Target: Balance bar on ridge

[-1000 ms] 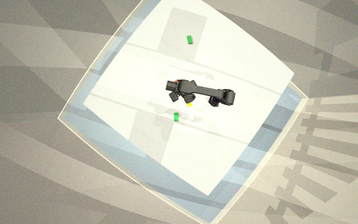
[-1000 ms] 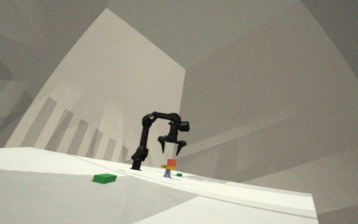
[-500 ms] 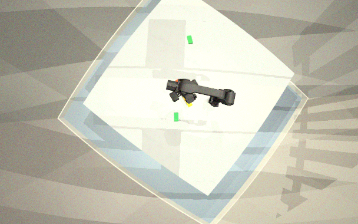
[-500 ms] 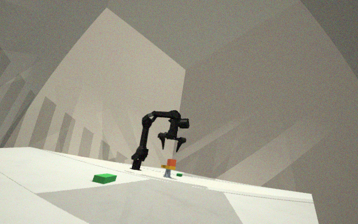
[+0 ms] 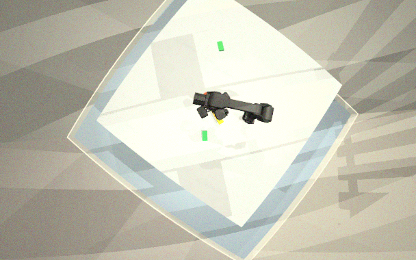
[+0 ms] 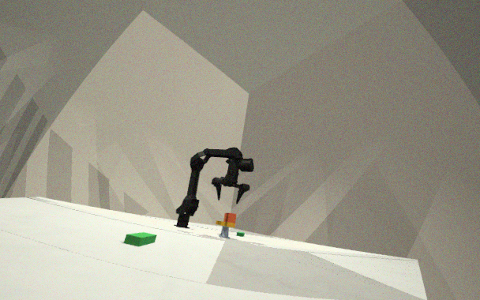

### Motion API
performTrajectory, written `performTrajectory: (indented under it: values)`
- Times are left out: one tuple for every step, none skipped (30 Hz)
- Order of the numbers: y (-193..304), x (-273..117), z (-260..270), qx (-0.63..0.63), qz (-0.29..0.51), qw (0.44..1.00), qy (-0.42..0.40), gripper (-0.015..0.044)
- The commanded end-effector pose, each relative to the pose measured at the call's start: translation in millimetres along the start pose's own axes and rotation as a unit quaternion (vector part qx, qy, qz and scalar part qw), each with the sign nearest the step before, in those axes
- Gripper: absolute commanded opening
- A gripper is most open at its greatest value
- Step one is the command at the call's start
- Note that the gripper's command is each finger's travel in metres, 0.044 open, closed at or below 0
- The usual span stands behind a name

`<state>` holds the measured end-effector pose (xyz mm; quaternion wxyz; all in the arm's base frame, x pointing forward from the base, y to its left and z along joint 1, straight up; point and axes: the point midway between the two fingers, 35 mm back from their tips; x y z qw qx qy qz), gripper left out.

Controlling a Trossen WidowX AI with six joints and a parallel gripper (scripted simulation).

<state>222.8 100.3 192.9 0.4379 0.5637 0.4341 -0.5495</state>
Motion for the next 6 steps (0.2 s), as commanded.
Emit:
performTrajectory:
  values:
    - [0.1,-0.6,0.0,0.0,0.0,1.0,0.0,0.044]
    - [0.1,-0.6,0.0,0.0,0.0,1.0,0.0,0.044]
    - [0.1,-0.6,0.0,0.0,0.0,1.0,0.0,0.044]
    - [0.1,-0.6,0.0,0.0,0.0,1.0,0.0,0.044]
    - [0.1,-0.6,0.0,0.0,0.0,1.0,0.0,0.044]
    - [0.1,-0.6,0.0,0.0,0.0,1.0,0.0,0.044]
Point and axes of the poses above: the point midway between the two fingers, 35 mm back from their tips, its own x axis out along the fingers, its own z axis across the jaws, y = z × x, and after that the axes turned 9 degrees about -x, right-handed
